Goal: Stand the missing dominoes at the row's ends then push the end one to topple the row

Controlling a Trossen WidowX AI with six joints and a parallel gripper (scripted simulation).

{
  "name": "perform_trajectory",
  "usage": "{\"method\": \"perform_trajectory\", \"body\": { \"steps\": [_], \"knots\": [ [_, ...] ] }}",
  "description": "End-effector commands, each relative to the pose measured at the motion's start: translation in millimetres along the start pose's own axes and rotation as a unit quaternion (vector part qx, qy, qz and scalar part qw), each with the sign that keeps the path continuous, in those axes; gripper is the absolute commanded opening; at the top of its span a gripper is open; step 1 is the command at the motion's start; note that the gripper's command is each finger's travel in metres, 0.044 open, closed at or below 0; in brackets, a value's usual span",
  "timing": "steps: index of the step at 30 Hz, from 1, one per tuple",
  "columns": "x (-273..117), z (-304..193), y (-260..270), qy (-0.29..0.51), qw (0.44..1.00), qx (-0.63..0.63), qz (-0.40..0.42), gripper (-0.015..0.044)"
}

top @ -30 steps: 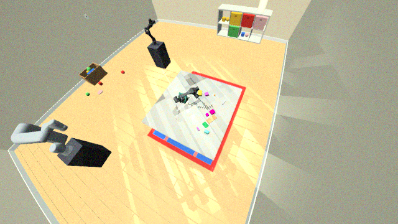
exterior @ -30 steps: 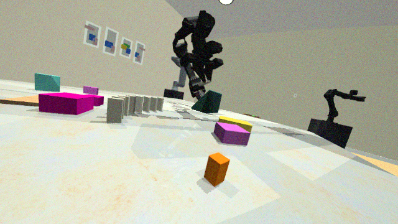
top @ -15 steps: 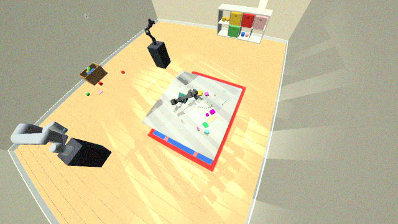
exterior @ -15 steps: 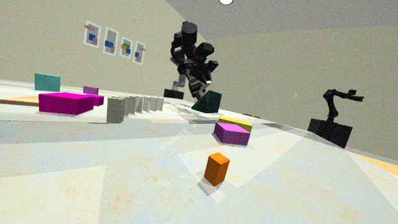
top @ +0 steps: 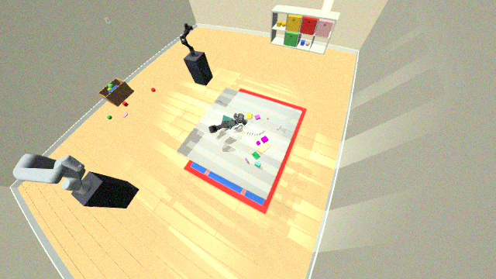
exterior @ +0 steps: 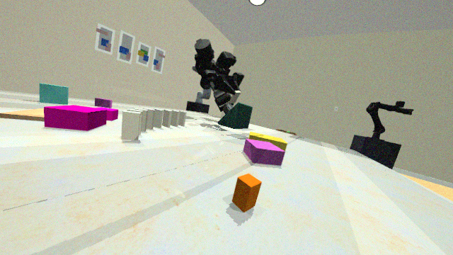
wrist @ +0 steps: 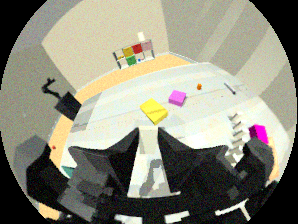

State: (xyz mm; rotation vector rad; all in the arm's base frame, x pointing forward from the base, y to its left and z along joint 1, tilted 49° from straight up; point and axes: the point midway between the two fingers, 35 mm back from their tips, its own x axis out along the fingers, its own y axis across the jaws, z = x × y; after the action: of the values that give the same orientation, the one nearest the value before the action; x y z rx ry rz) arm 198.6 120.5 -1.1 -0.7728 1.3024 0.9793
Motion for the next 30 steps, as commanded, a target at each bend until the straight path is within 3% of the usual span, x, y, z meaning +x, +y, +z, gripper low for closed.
{"method": "perform_trajectory", "body": {
  "steps": [1, 23, 30],
  "knots": [
    [-0.1, -3.9, 1.4, -0.046, 0.999, -0.014, -0.005, 0.0107],
    [-13.7, -10.4, 1.5, -0.246, 0.959, -0.104, -0.097, 0.0107],
    [-14.8, -11.0, 1.8, -0.257, 0.954, -0.111, -0.107, 0.0107]
  ]
}}
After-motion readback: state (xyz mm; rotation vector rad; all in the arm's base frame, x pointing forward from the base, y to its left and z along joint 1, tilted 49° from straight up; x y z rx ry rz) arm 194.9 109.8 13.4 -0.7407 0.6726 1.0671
